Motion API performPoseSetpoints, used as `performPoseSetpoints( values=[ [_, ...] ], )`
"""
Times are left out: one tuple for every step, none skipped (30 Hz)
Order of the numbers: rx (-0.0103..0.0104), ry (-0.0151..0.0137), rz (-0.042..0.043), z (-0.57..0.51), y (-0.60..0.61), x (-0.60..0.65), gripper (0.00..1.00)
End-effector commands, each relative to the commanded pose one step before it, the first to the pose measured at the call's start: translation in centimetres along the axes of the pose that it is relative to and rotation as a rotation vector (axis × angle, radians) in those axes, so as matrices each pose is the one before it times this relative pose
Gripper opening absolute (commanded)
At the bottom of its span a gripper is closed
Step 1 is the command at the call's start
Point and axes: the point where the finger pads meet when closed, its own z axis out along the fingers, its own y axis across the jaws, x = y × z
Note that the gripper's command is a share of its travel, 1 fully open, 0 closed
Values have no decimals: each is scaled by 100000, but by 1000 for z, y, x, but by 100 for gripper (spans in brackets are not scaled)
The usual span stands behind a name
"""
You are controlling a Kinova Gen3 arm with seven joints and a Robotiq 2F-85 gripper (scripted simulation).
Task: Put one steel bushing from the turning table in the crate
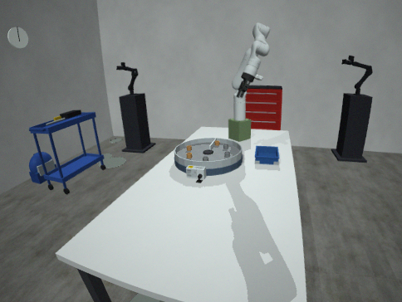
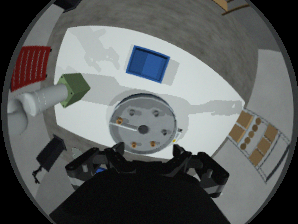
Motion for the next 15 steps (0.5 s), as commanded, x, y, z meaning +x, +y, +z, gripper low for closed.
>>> performPoseSetpoints(
  values=[
    [2331, 10124, 2608, 13, 180, -850, 100],
    [1274, 4768, 206, 1, 0, -2, 100],
    [1274, 4768, 206, 1, 0, -3, 100],
    [0, 0, 0, 0, 0, 0, 100],
    [0, 0, 0, 0, 0, 0, 100],
    [0, 0, 0, 0, 0, 0, 100],
    [0, 0, 0, 0, 0, 0, 100],
    [0, 0, 0, 0, 0, 0, 100],
    [0, 0, 0, 0, 0, 0, 100],
    [0, 0, 0, 0, 0, 0, 100],
    [0, 0, 0, 0, 0, 0, 100],
    [0, 0, 0, 0, 0, 0, 100],
    [0, 0, 0, 0, 0, 0, 100],
    [0, 0, 0, 0, 0, 0, 100],
    [0, 0, 0, 0, 0, 0, 100]
  ],
)
